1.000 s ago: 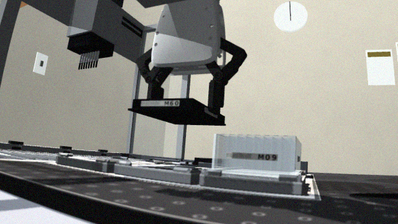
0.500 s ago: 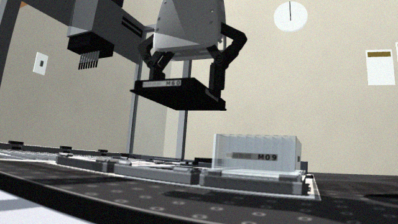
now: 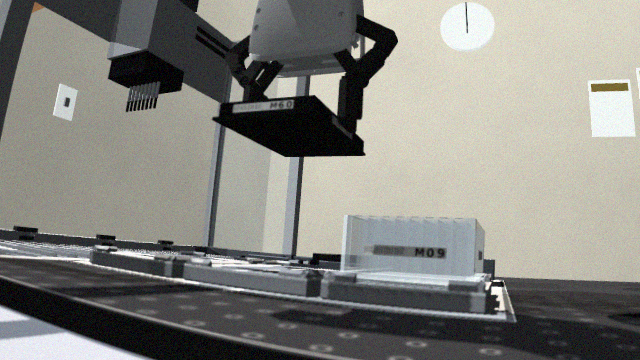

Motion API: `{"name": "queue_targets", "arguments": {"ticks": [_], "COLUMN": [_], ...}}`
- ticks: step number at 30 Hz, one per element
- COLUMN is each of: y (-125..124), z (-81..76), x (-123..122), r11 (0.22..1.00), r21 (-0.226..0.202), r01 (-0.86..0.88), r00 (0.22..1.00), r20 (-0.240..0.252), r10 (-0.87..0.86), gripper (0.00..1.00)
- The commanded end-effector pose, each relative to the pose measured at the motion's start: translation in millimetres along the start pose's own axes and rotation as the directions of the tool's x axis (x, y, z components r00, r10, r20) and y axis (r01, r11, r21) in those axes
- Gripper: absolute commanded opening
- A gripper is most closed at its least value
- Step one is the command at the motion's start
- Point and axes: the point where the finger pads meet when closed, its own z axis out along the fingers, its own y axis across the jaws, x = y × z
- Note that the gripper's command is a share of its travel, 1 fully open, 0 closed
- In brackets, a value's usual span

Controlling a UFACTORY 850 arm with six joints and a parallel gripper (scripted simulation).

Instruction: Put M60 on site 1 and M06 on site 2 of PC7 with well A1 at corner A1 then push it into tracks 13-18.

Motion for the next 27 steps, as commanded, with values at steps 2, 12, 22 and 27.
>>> {"name": "queue_targets", "arguments": {"ticks": [2,12,22,27], "y": [1,-9,-24,-33], "z": [-2.9,-2.8,-2.5,-2.4], "x": [0,-23,-60,-83], "r11": [1.0,0.986,0.907,0.825], "r21": [-0.002,-0.002,-0.002,-0.001], "r01": [0.0,-0.166,-0.42,-0.565], "r00": [1.0,0.986,0.907,0.825], "r20": [-0.001,-0.001,-0.001,-0.002], "r10": [0.0,0.166,0.42,0.565], "gripper": [0.0,0.0,0.0,0.0]}}
